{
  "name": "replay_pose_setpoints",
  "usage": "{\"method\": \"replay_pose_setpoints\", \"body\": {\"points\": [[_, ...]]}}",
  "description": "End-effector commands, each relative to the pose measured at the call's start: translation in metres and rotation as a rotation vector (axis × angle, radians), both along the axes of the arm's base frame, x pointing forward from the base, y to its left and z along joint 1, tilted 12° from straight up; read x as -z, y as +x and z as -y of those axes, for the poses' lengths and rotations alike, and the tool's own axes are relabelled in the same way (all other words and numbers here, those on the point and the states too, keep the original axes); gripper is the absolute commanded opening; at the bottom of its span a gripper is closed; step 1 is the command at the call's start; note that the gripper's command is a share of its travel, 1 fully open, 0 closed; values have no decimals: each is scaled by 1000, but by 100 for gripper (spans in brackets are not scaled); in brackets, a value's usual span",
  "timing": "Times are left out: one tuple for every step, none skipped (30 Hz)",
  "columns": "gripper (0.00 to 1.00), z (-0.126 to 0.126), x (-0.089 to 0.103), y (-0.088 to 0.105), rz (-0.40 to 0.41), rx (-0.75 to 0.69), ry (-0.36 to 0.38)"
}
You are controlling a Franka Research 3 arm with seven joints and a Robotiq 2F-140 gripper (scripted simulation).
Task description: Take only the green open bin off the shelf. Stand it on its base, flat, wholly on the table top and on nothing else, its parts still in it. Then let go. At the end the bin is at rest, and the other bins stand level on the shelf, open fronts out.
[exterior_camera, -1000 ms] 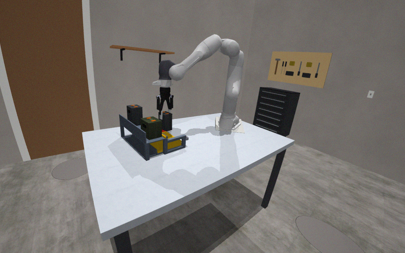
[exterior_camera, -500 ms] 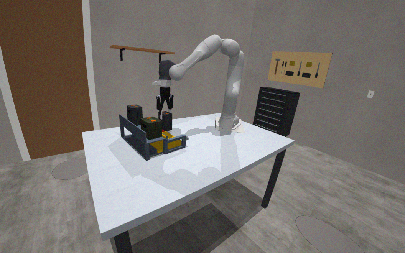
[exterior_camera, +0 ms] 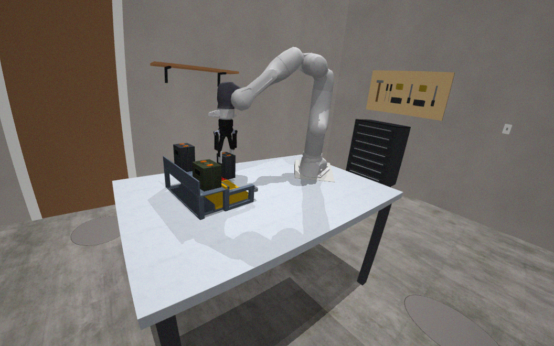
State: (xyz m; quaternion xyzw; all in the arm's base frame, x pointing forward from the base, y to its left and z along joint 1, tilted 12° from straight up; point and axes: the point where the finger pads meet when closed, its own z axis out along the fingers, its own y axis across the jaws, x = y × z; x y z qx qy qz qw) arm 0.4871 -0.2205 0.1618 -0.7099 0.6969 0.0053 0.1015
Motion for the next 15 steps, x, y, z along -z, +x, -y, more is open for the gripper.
{"method": "replay_pose_setpoints", "body": {"points": [[0, 7, -8, 4, 15, 1, -16], [0, 7, -8, 4, 15, 1, -16], [0, 1, -2, 1, 3, 0, -3], [0, 3, -3, 2, 6, 0, -7], [0, 4, -5, 2, 9, 0, -10], [0, 6, -6, 3, 12, 1, -13], [0, 7, -8, 4, 15, 1, -16], [0, 7, -8, 4, 15, 1, -16], [0, 7, -8, 4, 15, 1, -16], [0, 7, -8, 4, 15, 1, -16], [0, 7, -8, 4, 15, 1, -16], [0, 7, -8, 4, 15, 1, -16], [0, 7, -8, 4, 15, 1, -16], [0, 7, -8, 4, 15, 1, -16], [0, 7, -8, 4, 15, 1, -16]]}}
